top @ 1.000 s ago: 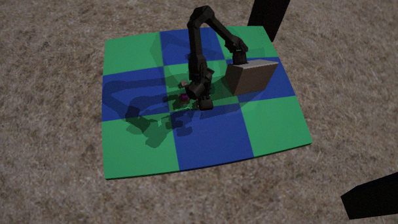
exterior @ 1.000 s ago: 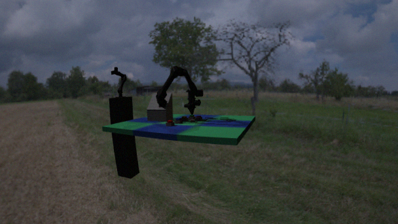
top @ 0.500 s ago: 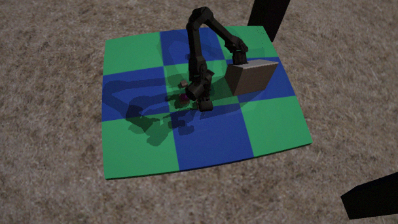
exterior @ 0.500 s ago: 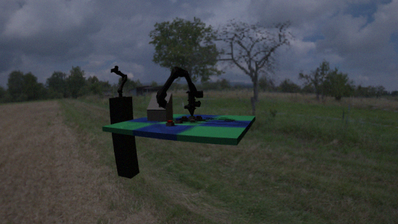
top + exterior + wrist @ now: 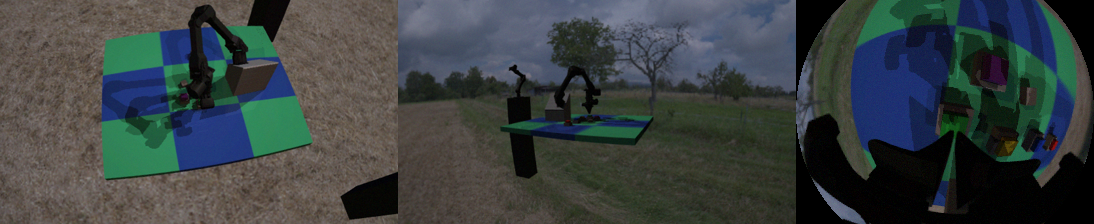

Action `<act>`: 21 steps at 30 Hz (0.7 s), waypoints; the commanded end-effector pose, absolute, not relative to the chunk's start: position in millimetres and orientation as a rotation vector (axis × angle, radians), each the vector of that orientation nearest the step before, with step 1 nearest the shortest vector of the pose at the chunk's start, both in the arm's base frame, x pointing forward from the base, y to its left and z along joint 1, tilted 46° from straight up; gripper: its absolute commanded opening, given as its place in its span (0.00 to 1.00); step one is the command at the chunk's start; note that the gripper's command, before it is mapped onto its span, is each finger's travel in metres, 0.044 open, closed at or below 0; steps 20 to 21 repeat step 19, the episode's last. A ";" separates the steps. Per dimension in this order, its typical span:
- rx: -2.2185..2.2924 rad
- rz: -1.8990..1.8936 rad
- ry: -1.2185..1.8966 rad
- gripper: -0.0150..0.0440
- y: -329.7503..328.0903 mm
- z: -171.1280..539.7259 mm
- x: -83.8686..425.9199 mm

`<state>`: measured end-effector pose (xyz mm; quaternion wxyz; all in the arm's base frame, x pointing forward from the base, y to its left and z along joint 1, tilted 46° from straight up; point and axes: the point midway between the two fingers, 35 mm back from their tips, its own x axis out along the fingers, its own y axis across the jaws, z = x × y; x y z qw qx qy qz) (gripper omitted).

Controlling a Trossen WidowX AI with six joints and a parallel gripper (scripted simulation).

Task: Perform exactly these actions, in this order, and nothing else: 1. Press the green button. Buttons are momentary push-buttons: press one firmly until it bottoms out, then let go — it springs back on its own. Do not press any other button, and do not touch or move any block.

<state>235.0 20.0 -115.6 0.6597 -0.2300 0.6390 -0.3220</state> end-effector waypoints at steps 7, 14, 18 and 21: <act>-0.496 -0.721 1.441 0.51 67.1 -110.3 253.6; -0.504 -0.722 1.439 0.82 123.9 -112.6 268.6; -0.504 -0.722 1.439 0.93 123.9 -112.6 268.6; -0.504 -0.722 1.439 0.93 123.9 -112.6 268.6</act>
